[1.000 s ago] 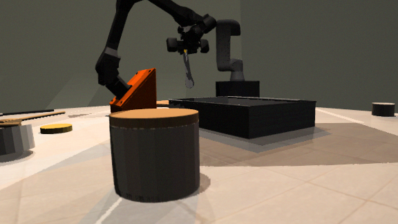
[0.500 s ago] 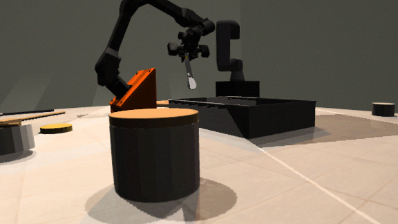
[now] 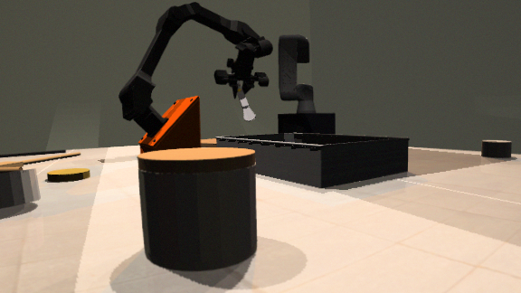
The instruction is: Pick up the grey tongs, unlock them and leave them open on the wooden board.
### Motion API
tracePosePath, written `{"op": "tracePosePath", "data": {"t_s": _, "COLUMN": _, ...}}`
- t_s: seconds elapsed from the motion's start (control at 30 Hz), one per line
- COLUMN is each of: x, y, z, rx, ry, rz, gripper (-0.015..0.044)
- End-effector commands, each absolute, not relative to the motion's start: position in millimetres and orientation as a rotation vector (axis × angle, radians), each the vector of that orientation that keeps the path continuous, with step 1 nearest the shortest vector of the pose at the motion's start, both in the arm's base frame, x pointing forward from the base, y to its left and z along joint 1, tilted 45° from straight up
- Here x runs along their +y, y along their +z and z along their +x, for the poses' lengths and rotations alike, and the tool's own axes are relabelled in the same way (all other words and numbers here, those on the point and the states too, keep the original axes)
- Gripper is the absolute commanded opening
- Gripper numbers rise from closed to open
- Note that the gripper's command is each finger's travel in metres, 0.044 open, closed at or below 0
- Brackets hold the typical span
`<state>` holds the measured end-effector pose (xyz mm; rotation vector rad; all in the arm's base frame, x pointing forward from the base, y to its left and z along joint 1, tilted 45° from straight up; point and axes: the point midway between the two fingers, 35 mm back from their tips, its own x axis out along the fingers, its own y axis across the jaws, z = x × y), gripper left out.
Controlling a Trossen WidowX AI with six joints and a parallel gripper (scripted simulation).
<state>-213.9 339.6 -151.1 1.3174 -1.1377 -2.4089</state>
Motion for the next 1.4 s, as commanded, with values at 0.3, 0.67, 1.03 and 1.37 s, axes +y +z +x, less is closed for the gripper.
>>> {"op": "tracePosePath", "data": {"t_s": 0.3, "x": 327.8, "y": -160.6, "z": -219.2, "rx": -1.025, "ry": -2.174, "rz": 1.576, "gripper": -0.015}}
{"op": "tracePosePath", "data": {"t_s": 0.67, "x": 313.5, "y": -163.3, "z": -218.4, "rx": -0.916, "ry": -1.939, "rz": 1.763, "gripper": -0.015}}
{"op": "tracePosePath", "data": {"t_s": 1.03, "x": 304.3, "y": -161.4, "z": -216.1, "rx": -0.83, "ry": -1.771, "rz": 1.869, "gripper": -0.015}}
{"op": "tracePosePath", "data": {"t_s": 1.37, "x": 301.0, "y": -166.0, "z": -216.6, "rx": -0.83, "ry": -1.771, "rz": 1.869, "gripper": -0.015}}
